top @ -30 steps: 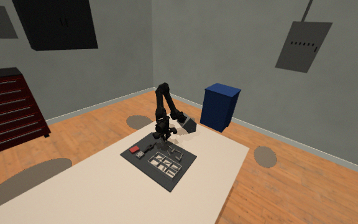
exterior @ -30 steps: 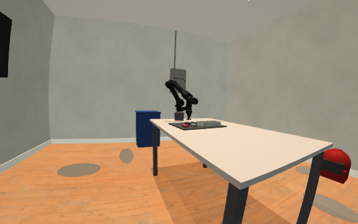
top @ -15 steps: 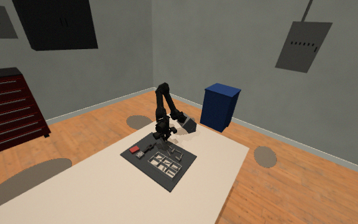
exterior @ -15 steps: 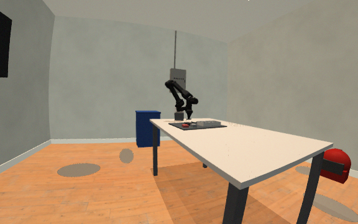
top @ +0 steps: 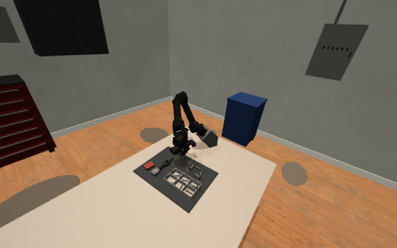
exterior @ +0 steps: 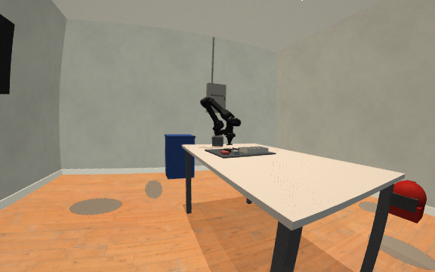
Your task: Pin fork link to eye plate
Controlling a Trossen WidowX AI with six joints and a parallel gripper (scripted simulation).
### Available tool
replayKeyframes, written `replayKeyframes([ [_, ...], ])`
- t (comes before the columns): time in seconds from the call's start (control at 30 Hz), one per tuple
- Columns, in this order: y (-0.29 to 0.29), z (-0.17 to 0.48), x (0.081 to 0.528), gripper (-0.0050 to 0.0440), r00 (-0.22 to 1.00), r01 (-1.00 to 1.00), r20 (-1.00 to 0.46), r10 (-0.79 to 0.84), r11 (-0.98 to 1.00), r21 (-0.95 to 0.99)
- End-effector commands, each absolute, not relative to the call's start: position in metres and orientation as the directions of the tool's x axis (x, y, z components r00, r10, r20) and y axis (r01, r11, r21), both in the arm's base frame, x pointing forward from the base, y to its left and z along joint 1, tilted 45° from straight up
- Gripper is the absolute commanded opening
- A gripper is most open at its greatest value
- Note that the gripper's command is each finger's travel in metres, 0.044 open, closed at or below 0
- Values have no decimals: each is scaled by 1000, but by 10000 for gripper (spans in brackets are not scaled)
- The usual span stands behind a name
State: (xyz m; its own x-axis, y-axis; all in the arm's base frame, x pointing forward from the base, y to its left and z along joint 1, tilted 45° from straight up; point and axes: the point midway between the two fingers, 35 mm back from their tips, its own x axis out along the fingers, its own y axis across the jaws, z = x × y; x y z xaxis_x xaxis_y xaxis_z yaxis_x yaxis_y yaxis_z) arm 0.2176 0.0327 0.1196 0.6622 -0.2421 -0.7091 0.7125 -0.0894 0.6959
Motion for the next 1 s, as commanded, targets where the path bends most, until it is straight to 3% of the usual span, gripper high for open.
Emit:
replayKeyframes([
  [0.0, 33, 121, 218, 18, 664, 715, -707, -244, -67, 696],
  [0.97, 34, 122, 215, 18, 664, 743, -707, -244, 108, 661],
])
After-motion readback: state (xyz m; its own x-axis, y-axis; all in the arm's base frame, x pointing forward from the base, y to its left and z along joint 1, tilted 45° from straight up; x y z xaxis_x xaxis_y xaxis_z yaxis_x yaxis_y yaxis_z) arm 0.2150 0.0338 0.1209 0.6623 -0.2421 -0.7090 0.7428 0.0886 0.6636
